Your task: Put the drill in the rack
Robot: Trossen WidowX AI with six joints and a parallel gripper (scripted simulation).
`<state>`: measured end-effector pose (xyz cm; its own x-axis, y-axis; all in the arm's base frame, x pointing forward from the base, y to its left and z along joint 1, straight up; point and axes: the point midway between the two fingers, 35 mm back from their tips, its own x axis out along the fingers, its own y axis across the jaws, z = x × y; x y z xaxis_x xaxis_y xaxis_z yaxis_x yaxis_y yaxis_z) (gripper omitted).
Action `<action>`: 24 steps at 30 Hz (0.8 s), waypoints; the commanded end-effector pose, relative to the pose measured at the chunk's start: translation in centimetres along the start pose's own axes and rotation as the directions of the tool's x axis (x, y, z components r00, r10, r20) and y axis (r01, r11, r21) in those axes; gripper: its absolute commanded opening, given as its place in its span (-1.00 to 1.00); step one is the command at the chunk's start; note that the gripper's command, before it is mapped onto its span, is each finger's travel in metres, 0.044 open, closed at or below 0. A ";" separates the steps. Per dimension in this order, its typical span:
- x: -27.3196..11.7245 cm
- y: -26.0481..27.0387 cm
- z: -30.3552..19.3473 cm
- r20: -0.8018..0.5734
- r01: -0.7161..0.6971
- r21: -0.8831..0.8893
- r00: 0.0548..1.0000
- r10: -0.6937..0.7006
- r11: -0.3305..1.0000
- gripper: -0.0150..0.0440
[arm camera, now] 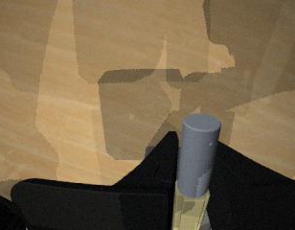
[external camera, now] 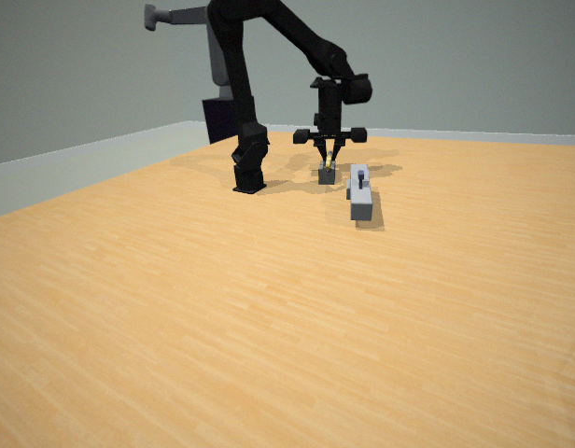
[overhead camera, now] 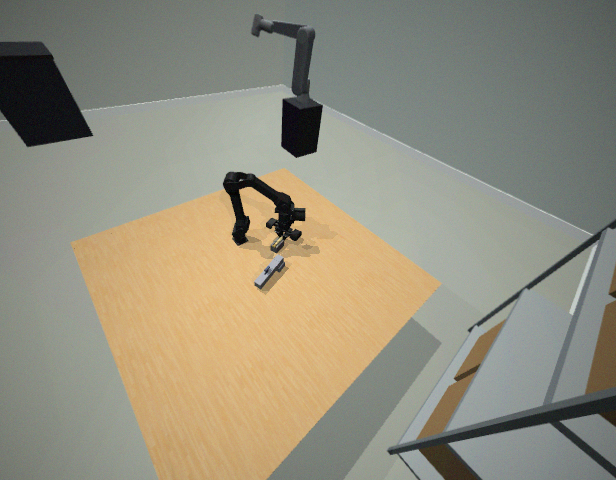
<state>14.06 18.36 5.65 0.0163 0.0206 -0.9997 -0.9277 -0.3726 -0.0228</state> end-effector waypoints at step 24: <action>1.7 0.4 -0.2 -0.001 -0.004 0.005 1.000 0.004 1.000 -0.49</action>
<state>13.77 18.45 4.61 0.0132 0.0343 -0.9993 -0.9282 -0.3712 -0.0250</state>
